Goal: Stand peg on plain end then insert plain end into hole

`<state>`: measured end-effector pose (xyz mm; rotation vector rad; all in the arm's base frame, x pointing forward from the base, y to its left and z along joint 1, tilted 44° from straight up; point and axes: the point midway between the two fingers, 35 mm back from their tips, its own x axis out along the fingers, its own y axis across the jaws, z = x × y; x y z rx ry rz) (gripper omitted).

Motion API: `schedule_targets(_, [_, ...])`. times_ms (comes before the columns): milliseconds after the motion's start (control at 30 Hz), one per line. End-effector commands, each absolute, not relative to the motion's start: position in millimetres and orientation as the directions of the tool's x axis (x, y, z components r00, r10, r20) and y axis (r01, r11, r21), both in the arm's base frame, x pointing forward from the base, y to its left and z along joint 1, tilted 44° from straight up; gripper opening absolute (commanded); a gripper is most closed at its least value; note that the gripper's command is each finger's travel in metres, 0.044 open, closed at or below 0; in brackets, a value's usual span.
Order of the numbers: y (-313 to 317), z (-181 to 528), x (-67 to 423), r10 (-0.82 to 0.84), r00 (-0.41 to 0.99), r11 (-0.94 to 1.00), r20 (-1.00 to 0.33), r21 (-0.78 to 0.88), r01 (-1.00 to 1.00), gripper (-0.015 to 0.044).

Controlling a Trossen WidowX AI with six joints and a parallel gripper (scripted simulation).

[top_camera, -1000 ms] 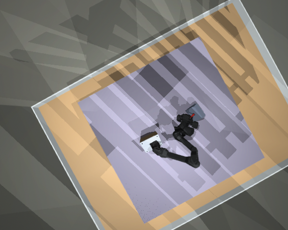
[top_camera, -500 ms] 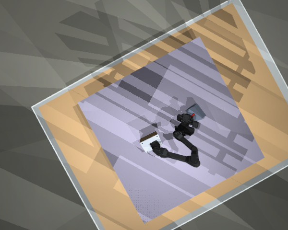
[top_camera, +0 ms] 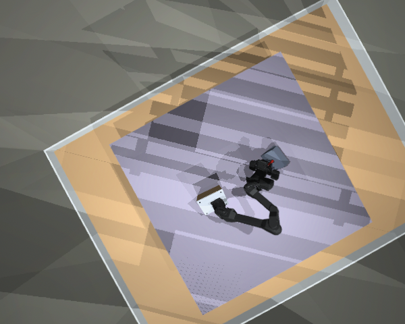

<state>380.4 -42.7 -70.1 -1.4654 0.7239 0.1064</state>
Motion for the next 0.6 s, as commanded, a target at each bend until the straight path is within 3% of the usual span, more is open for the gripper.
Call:
schedule_targets(0, [-43.5,-71.2,382.9,-0.356,0.788,0.137,-0.502,-0.862,-0.487,0.0000])
schedule_targets(567, [-46.3,-74.6,388.3,-0.356,0.789,0.137,-0.502,-0.863,-0.487,0.0000])
